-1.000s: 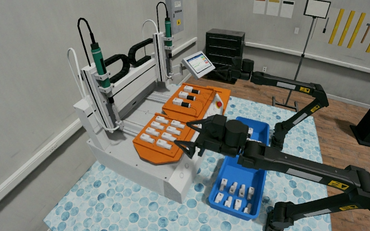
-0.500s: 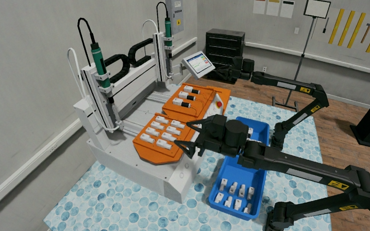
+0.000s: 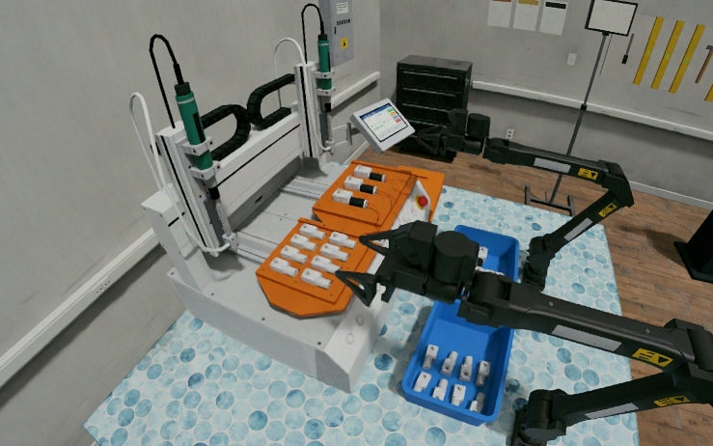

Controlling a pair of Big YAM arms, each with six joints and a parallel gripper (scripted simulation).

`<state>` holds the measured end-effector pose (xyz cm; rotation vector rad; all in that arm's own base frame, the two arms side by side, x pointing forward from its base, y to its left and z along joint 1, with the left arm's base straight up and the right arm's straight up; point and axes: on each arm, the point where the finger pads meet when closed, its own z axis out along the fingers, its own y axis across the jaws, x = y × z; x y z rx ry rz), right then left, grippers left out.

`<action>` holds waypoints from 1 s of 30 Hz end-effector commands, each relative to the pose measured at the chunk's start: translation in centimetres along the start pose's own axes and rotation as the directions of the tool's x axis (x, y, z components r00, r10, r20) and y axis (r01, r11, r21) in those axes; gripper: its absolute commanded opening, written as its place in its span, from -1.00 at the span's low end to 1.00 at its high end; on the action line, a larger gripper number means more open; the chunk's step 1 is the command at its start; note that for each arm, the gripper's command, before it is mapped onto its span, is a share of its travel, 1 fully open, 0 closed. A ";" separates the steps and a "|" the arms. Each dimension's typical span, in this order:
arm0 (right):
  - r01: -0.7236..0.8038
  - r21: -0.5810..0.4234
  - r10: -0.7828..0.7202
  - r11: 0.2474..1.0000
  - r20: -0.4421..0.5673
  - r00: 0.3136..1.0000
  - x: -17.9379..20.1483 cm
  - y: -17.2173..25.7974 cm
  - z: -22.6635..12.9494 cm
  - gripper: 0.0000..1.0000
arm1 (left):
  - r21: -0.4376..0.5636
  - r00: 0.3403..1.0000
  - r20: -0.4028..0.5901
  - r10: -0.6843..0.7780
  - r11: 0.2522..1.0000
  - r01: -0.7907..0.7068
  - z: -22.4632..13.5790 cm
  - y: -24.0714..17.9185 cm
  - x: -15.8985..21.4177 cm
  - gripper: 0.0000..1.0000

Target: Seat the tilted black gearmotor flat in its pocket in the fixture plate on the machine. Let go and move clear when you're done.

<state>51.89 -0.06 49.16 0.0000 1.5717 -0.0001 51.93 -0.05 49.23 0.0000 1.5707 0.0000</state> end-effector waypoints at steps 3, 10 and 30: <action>-0.008 0.001 0.008 1.000 0.054 0.999 -3.5 0.1 0.2 0.09 | -0.006 0.999 0.039 -0.011 1.000 0.011 -0.9 0.4 -1.9 1.00; -0.008 0.000 0.008 1.000 0.064 0.998 -4.1 0.2 0.2 0.09 | -0.006 0.999 0.037 -0.011 1.000 0.011 -0.9 0.4 -1.8 1.00; -0.007 -0.004 0.008 1.000 0.084 0.996 -5.4 0.4 0.1 0.09 | -0.006 0.999 0.035 -0.011 1.000 0.011 -0.9 0.4 -1.7 1.00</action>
